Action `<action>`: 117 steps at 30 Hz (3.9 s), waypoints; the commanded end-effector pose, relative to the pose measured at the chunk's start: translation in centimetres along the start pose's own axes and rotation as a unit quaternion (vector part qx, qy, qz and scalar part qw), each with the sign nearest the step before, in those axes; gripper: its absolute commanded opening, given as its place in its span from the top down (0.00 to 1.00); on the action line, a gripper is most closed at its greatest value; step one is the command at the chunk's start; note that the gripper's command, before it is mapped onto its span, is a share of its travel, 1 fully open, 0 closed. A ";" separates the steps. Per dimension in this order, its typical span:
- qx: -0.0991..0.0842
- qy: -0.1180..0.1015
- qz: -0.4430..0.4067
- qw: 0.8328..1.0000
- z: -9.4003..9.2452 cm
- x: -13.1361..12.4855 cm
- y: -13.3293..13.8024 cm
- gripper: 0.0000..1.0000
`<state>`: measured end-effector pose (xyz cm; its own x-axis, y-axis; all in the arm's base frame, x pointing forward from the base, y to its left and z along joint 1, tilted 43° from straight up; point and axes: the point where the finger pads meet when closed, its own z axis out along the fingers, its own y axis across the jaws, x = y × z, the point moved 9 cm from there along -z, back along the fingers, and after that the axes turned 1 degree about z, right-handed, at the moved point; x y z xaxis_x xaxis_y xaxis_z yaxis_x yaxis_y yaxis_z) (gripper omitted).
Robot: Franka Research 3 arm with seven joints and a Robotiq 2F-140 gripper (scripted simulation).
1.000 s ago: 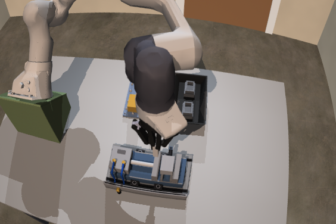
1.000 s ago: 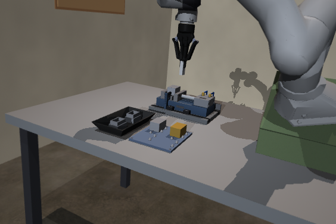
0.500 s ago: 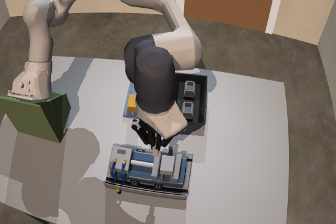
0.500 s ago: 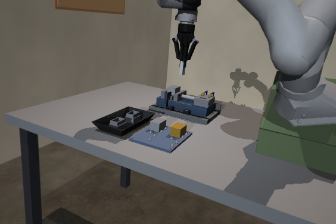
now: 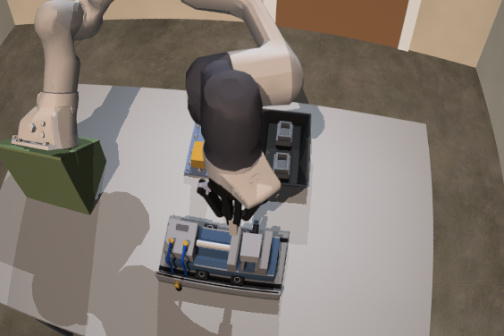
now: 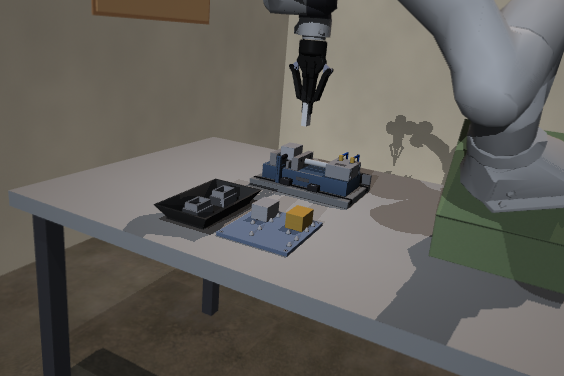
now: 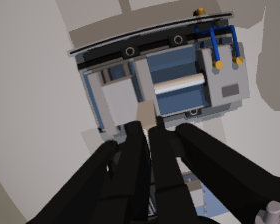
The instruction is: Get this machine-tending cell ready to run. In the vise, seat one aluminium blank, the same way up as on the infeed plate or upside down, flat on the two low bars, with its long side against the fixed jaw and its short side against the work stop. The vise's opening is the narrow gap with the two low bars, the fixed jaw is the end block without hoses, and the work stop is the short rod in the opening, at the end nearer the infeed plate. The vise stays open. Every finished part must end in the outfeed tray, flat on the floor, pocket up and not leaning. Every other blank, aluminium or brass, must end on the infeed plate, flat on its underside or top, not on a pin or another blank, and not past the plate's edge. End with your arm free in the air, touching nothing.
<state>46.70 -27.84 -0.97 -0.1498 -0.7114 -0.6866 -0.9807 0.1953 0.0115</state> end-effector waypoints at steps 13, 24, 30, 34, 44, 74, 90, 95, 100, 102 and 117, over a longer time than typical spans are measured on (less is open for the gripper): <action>0.000 0.002 -0.003 1.000 1.5 0.0 0.0 1.00; 0.000 0.002 -0.003 1.000 3.7 0.0 0.1 1.00; 0.000 0.002 -0.003 1.000 4.4 0.0 0.1 1.00; 0.000 0.002 -0.003 1.000 5.0 0.1 0.1 1.00; 0.000 0.002 -0.003 1.000 5.8 0.1 0.1 1.00; 0.000 0.002 -0.003 1.000 6.1 0.1 0.1 1.00; 0.000 0.002 -0.003 1.000 6.1 0.1 0.1 1.00; 0.000 0.002 -0.003 1.000 6.1 0.1 0.1 1.00; 0.000 0.002 -0.003 1.000 6.1 0.1 0.1 1.00; 0.000 0.002 -0.003 1.000 6.1 0.1 0.1 1.00; 0.000 0.002 -0.003 1.000 6.1 0.1 0.2 1.00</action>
<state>47.38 -23.84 -5.31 -0.1466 -0.7143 -0.6843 -0.9813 0.1923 0.0095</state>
